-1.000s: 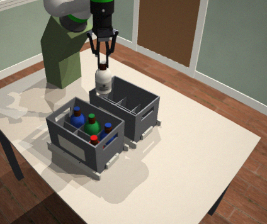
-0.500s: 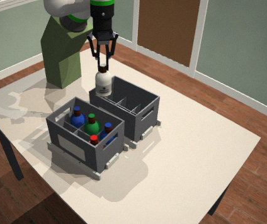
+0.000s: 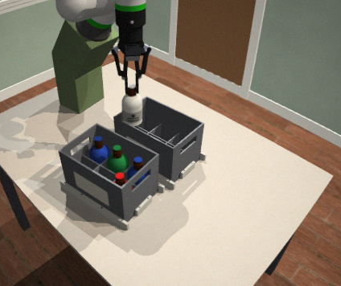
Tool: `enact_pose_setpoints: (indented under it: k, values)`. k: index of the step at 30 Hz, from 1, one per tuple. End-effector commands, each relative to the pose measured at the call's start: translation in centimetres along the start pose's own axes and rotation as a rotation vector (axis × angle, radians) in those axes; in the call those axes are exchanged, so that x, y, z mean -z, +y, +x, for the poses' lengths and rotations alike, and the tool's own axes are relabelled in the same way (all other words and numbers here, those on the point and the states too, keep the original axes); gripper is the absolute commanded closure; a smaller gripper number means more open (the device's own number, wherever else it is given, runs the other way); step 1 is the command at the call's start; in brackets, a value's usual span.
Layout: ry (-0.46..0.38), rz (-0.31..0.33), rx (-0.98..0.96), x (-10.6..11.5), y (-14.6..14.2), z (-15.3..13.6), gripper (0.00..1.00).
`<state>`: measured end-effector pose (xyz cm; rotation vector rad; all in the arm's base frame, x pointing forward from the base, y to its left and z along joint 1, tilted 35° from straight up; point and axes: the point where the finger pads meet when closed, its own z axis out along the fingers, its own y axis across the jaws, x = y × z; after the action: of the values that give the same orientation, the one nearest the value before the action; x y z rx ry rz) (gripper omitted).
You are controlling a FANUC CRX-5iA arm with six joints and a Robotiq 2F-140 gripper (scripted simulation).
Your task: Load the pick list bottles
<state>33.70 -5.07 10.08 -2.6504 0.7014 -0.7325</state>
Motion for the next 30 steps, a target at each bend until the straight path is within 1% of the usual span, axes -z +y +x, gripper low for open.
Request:
enact_pose_setpoints:
  k: [1, 30]
  values:
    - [0.001, 0.0, 0.0, -0.4, 0.0, 0.1, 0.9]
    - [0.001, 0.0, 0.0, -2.9, 0.0, 0.1, 0.9]
